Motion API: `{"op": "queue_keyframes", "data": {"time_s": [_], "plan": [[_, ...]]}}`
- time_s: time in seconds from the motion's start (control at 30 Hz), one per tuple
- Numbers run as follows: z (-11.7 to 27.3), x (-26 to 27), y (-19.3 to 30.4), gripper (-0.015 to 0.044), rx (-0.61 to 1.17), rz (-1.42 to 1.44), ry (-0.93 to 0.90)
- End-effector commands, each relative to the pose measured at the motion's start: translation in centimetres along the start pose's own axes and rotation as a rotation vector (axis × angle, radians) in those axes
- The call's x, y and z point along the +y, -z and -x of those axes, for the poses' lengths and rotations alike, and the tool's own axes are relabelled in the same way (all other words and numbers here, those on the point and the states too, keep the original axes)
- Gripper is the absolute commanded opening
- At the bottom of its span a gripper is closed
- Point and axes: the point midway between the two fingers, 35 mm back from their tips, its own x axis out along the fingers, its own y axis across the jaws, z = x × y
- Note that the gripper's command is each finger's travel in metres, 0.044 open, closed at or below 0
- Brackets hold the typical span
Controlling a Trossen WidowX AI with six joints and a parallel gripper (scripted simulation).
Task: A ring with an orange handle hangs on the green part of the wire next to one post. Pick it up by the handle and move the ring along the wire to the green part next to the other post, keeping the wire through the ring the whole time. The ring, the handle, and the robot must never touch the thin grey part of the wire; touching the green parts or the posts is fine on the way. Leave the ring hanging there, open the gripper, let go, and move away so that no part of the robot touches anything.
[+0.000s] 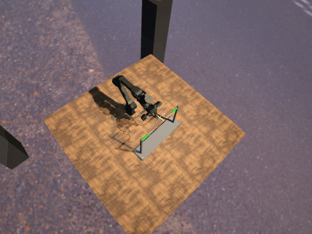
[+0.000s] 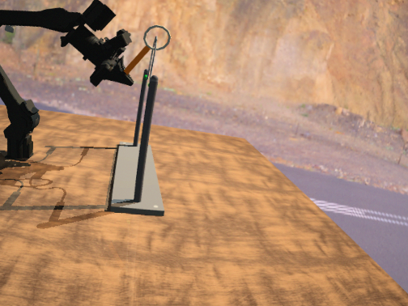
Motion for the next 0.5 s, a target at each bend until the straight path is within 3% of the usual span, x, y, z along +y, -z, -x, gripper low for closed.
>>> {"op": "queue_keyframes", "data": {"time_s": [0.0,0.47], "plan": [[0.0,-0.5,0.0,-0.0150,-0.008,0.059,0.042],[-0.1,-1.9,-0.2,-0.0150,-0.037,0.261,0.178]]}}
